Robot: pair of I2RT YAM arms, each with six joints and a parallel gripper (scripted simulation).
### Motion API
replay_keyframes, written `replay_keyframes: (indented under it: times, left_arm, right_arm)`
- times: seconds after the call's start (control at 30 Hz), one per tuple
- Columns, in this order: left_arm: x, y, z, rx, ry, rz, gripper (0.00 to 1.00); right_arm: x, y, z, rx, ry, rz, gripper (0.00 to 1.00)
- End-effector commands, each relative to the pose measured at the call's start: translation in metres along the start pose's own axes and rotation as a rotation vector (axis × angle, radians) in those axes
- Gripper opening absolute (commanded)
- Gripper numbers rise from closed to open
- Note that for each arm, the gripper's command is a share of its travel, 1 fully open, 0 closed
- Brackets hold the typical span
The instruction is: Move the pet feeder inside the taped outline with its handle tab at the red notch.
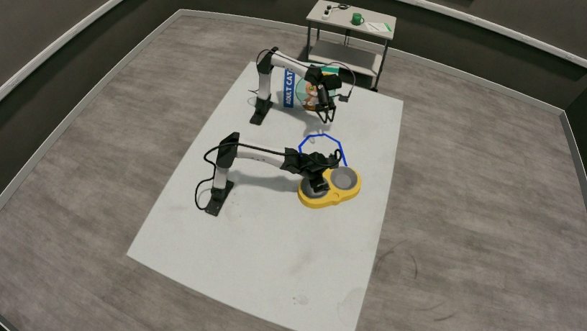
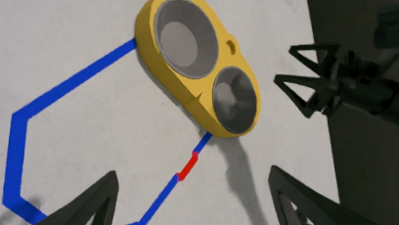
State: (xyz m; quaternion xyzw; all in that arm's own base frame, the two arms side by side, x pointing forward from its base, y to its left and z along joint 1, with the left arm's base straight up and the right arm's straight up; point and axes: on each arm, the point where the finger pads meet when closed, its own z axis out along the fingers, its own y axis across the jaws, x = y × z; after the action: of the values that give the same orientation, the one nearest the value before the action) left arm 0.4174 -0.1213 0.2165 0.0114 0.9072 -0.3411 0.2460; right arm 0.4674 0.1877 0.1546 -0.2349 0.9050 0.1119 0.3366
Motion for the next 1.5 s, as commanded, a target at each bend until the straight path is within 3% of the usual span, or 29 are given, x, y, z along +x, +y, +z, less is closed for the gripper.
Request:
replay_keyframes:
  times: [0.0, 0.53, 0.77, 1.07, 1.1, 1.17, 1.3, 1.33, 1.47]
  left_arm:
    - [-0.02, -0.024, -0.013, 0.131, -0.119, 0.251, 1.0]
    - [-0.01, -0.054, -0.05, 0.283, -0.345, 0.901, 1.0]
    - [-0.001, -0.055, -0.056, 0.301, -0.394, 1.033, 1.0]
    - [0.004, -0.052, -0.056, 0.293, -0.381, 1.007, 1.0]
    - [0.004, -0.052, -0.055, 0.294, -0.38, 1.007, 1.0]
    - [0.004, -0.052, -0.055, 0.294, -0.38, 1.007, 1.0]
    - [0.004, -0.052, -0.055, 0.294, -0.38, 1.007, 1.0]
    - [0.004, -0.052, -0.055, 0.294, -0.38, 1.007, 1.0]
    - [0.004, -0.052, -0.055, 0.294, -0.38, 1.007, 1.0]
  right_arm:
    - [0.012, -0.009, 0.008, 0.035, 0.09, 0.061, 1.0]
    - [0.016, -0.027, 0.036, 0.097, 0.17, 0.139, 1.0]
    - [0.016, -0.028, 0.045, 0.096, 0.17, 0.139, 1.0]
    - [0.016, -0.028, 0.045, 0.094, 0.17, 0.139, 1.0]
    - [0.021, -0.027, 0.044, 0.089, 0.191, 0.128, 0.89]
    - [0.021, -0.027, 0.044, 0.089, 0.191, 0.128, 0.89]
    - [0.03, -0.024, 0.045, 0.061, 0.252, 0.087, 0.43]
    - [0.031, -0.025, 0.045, 0.055, 0.272, 0.073, 0.37]
    - [0.03, -0.031, 0.054, 0.031, 0.335, 0.016, 0.37]
